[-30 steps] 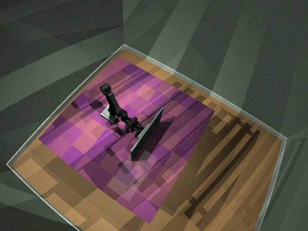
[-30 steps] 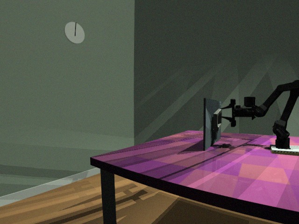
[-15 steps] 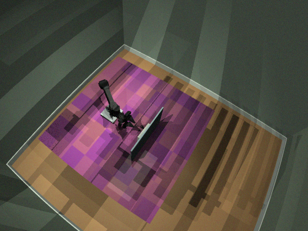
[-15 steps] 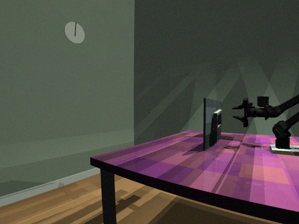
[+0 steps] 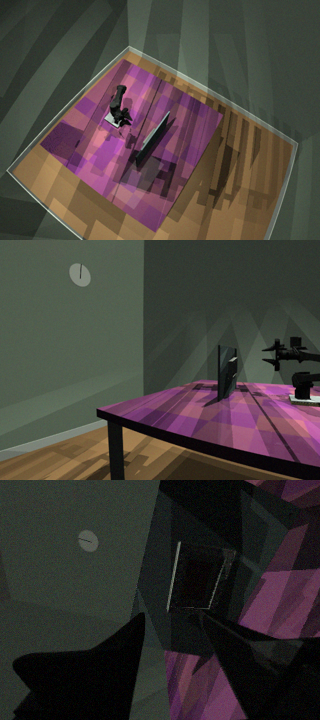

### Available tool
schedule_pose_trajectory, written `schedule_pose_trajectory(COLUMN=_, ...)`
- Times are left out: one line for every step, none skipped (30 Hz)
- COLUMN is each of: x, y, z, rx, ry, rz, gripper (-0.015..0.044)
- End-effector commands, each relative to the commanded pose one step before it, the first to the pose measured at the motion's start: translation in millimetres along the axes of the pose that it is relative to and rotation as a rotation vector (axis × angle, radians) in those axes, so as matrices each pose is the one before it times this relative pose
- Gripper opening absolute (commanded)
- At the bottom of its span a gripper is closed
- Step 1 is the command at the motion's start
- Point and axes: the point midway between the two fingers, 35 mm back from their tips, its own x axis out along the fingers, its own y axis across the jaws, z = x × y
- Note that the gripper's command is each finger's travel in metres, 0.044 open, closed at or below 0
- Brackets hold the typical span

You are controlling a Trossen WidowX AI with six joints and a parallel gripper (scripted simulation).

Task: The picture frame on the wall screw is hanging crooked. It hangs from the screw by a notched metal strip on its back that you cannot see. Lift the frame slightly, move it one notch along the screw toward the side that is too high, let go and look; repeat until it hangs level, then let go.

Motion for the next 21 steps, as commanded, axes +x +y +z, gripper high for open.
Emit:
schedule_pose_trajectory(x=-9.80, y=5.50, z=-9.66, rx=-0.0057, ry=0.00753, rz=0.00143, gripper=0.0260)
schedule_pose_trajectory(x=0.00, y=0.00, z=0.00, rx=0.0000, ry=0.00000, rz=0.00000, gripper=0.0260)
schedule_pose_trajectory(x=0.00, y=0.00, z=0.00, rx=0.0000, ry=0.00000, rz=0.00000, gripper=0.0260)
schedule_pose_trajectory(x=2.93, y=-1.83, z=3.95, rx=-0.0003, ry=-0.00501, rz=-0.00128, gripper=0.0260)
schedule_pose_trajectory(x=-2.12, y=1.32, z=-2.79, rx=0.0002, ry=0.00357, rz=0.00094, gripper=0.0260)
schedule_pose_trajectory(x=-0.82, y=0.51, z=-1.15, rx=0.0001, ry=0.00144, rz=0.00034, gripper=0.0260)
schedule_pose_trajectory(x=0.00, y=0.00, z=0.00, rx=0.0000, ry=0.00000, rz=0.00000, gripper=0.0260)
schedule_pose_trajectory(x=0.00, y=0.00, z=0.00, rx=0.0000, ry=0.00000, rz=0.00000, gripper=0.0260)
schedule_pose_trajectory(x=0.00, y=0.00, z=0.00, rx=0.0000, ry=0.00000, rz=0.00000, gripper=0.0260)
schedule_pose_trajectory(x=0.00, y=0.00, z=0.00, rx=0.0000, ry=0.00000, rz=0.00000, gripper=0.0260)
schedule_pose_trajectory(x=0.00, y=0.00, z=0.00, rx=0.0000, ry=0.00000, rz=0.00000, gripper=0.0260)
schedule_pose_trajectory(x=0.00, y=0.00, z=0.00, rx=0.0000, ry=0.00000, rz=0.00000, gripper=0.0260)
schedule_pose_trajectory(x=0.00, y=0.00, z=0.00, rx=0.0000, ry=0.00000, rz=0.00000, gripper=0.0260)
schedule_pose_trajectory(x=0.00, y=0.00, z=0.00, rx=0.0000, ry=0.00000, rz=0.00000, gripper=0.0260)
schedule_pose_trajectory(x=0.00, y=0.00, z=0.00, rx=0.0000, ry=0.00000, rz=0.00000, gripper=0.0260)
schedule_pose_trajectory(x=0.00, y=0.00, z=0.00, rx=0.0000, ry=0.00000, rz=0.00000, gripper=0.0260)
schedule_pose_trajectory(x=0.00, y=0.00, z=0.00, rx=0.0000, ry=0.00000, rz=0.00000, gripper=0.0260)
schedule_pose_trajectory(x=0.00, y=0.00, z=0.00, rx=0.0000, ry=0.00000, rz=0.00000, gripper=0.0260)
schedule_pose_trajectory(x=0.00, y=0.00, z=0.00, rx=0.0000, ry=0.00000, rz=0.00000, gripper=0.0260)
schedule_pose_trajectory(x=0.00, y=0.00, z=0.00, rx=0.0000, ry=0.00000, rz=0.00000, gripper=0.0260)
schedule_pose_trajectory(x=0.00, y=0.00, z=0.00, rx=0.0000, ry=0.00000, rz=0.00000, gripper=0.0260)
